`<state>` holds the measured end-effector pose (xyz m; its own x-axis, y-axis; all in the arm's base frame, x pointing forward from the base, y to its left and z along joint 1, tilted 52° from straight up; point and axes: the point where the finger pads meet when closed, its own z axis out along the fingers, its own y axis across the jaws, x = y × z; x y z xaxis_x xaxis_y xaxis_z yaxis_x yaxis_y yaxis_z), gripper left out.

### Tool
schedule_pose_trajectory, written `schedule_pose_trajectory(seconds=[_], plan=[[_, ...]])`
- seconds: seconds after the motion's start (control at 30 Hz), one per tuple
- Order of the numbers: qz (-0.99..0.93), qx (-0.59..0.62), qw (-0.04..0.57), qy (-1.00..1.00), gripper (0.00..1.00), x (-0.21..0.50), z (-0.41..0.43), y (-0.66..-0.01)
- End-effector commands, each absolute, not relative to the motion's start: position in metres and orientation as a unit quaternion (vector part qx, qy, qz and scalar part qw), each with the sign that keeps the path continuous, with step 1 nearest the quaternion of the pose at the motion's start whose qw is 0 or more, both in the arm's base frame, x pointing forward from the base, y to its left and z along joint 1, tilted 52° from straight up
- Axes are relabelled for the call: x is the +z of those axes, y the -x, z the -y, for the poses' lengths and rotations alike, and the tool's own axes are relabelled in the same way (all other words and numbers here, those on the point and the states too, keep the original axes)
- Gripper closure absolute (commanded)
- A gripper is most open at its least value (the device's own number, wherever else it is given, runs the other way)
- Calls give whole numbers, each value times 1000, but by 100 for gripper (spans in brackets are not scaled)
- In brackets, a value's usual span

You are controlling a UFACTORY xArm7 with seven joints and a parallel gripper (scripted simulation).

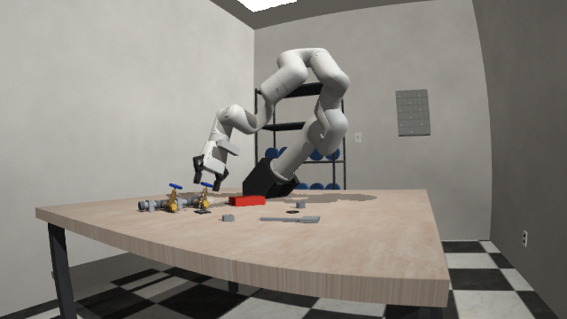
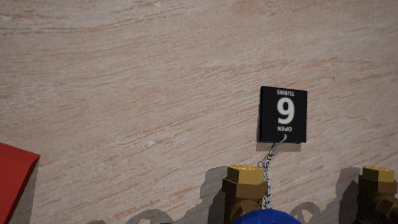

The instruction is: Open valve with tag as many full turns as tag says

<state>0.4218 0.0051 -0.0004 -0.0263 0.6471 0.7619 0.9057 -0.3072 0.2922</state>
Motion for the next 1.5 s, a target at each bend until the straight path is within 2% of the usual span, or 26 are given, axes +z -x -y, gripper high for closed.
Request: schedule_pose_trajectory(seconds=[0.0,0.37,0.43,0.47,0.77,1.47], plan=[[518,-422,179,723,0,0,-3,-423],[296,-359,287,837,0,0,-3,-423],[296,-359,287,837,0,0,-3,-423],[236,-338,312,856,0,0,-3,-423],[56,-277,370,885,0,0,-3,-423],[-370,-82,456,805,0,0,-3,-423]])
